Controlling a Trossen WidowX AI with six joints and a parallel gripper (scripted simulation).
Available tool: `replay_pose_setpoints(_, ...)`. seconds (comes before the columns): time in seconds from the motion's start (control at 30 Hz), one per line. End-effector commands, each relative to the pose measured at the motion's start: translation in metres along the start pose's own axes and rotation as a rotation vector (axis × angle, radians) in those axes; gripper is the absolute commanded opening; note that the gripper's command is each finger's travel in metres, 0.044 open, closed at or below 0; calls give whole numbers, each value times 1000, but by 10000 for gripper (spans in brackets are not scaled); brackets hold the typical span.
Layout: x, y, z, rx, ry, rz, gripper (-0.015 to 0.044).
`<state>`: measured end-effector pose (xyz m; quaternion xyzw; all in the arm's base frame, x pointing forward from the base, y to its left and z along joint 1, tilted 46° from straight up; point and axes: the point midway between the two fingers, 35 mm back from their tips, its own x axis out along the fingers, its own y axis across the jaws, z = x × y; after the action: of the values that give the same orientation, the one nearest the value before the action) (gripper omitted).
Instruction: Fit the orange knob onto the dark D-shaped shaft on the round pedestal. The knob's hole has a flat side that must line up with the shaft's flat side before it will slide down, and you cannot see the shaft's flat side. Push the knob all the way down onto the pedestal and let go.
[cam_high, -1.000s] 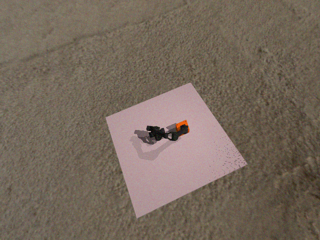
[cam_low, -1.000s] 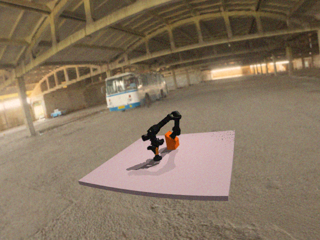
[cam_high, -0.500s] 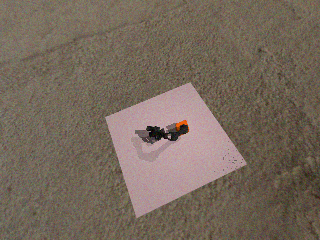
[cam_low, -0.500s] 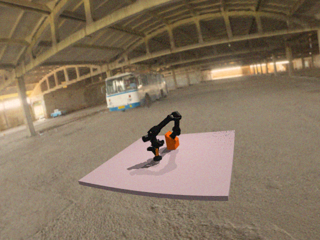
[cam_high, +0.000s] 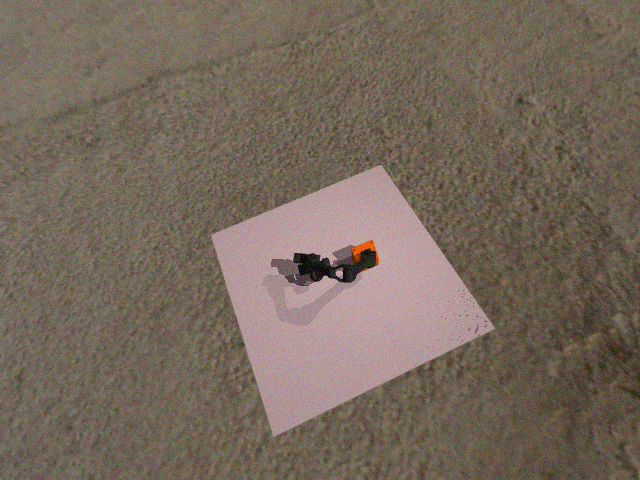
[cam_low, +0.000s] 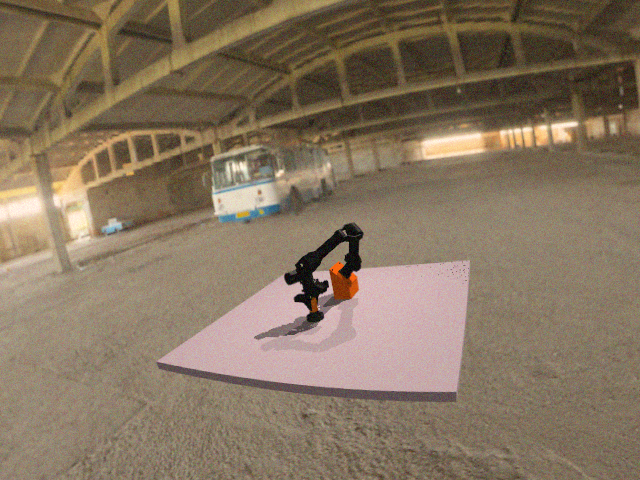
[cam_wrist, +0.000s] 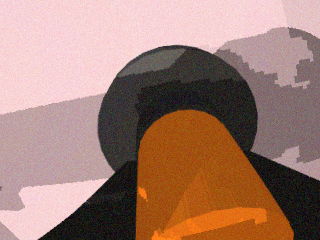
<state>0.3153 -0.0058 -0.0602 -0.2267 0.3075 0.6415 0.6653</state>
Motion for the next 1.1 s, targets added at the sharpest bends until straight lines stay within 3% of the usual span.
replay_pose_setpoints(0.0,0,0,0,-1,1,0,157)
replay_pose_setpoints(0.37,0,0,0,-1,1,0,440)
replay_pose_setpoints(0.57,-3,-1,0,-1,1,-1,440)
replay_pose_setpoints(0.77,-93,-1,-2,1,5,-1,440)
replay_pose_setpoints(1.07,-96,-5,-5,1,5,-1,440)
